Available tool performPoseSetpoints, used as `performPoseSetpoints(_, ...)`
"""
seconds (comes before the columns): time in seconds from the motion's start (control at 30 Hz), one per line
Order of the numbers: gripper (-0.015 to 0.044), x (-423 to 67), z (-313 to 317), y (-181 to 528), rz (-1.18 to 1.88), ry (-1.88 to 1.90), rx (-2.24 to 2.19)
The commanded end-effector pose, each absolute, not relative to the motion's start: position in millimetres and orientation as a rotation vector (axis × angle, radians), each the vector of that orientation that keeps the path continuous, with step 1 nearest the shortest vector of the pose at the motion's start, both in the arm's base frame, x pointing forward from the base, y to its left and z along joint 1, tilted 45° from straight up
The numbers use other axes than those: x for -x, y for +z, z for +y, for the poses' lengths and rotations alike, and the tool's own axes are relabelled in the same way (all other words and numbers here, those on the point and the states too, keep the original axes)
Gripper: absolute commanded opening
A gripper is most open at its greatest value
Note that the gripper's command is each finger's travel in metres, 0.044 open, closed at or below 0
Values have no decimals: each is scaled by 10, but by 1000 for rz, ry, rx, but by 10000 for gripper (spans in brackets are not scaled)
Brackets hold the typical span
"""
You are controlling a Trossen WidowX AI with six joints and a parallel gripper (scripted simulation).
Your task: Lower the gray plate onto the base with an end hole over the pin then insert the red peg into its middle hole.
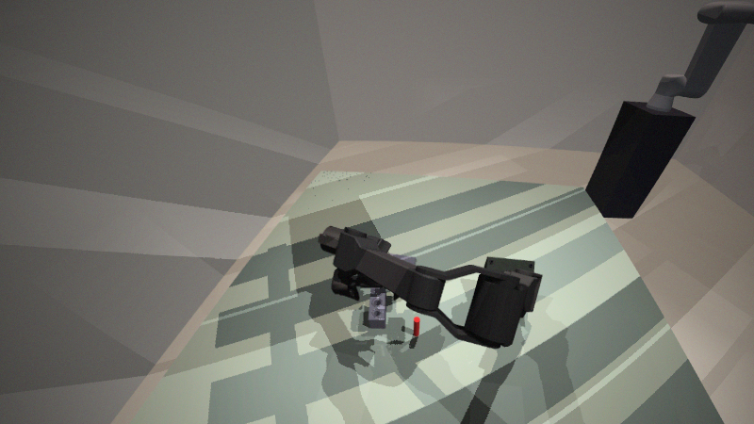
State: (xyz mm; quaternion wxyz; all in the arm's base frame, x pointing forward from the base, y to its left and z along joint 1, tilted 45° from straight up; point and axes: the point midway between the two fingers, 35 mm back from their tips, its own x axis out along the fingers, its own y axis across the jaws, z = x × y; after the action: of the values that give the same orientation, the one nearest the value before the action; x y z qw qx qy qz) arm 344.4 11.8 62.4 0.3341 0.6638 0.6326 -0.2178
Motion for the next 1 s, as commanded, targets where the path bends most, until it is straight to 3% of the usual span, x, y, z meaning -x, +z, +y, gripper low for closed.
performPoseSetpoints(0.0,440,-3440,185,572,1661,-569,-1737)
performPoseSetpoints(0.97,440,-3487,517,249,1662,-567,-1738)
